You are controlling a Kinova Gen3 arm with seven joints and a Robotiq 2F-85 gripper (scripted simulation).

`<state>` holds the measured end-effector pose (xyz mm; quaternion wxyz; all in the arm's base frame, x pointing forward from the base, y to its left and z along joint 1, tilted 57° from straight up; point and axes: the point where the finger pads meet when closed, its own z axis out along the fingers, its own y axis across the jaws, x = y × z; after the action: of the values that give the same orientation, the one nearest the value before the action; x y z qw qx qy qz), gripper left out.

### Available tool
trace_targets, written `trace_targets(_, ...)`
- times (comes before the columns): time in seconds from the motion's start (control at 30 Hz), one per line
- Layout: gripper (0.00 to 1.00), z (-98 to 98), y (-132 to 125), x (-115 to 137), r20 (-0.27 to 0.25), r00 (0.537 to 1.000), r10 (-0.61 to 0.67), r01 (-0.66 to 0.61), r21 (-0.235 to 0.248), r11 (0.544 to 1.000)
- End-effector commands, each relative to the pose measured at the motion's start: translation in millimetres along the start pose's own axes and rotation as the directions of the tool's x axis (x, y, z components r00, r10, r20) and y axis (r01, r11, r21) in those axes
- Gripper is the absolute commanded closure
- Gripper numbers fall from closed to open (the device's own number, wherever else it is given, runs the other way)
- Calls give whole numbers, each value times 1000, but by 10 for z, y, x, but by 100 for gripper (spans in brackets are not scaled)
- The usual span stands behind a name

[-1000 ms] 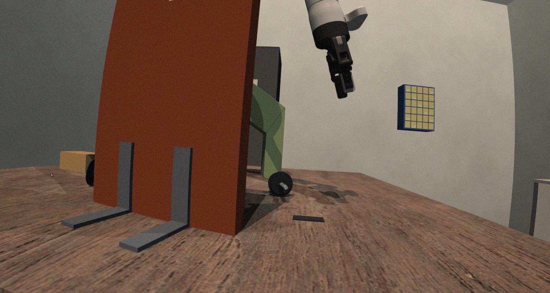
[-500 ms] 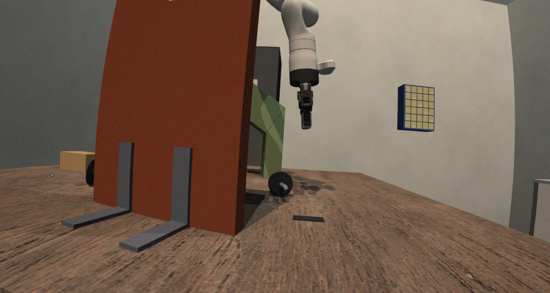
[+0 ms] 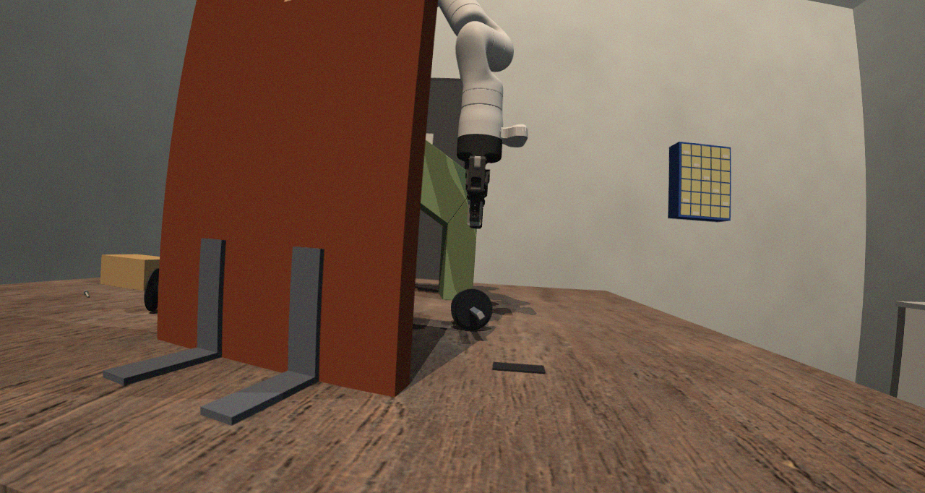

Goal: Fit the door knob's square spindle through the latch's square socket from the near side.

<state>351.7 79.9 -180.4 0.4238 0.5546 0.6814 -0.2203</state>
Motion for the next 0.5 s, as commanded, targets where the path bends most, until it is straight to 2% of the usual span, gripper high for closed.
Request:
trace_targets(0.0, 0, -10, -44, -9, 1, 1000, 7, -7, -7, 1000)
trace_targets(0.33, 0, -14, -48, -8, 2, 1000, 7, -7, -5, 1000)
trace_targets(0.37, 10, -14, -48, -7, 2, 1000, 6, -6, -5, 1000)
trace_targets(0.47, 10, -12, -49, -2, -4, 1000, -11, 11, -8, 1000)
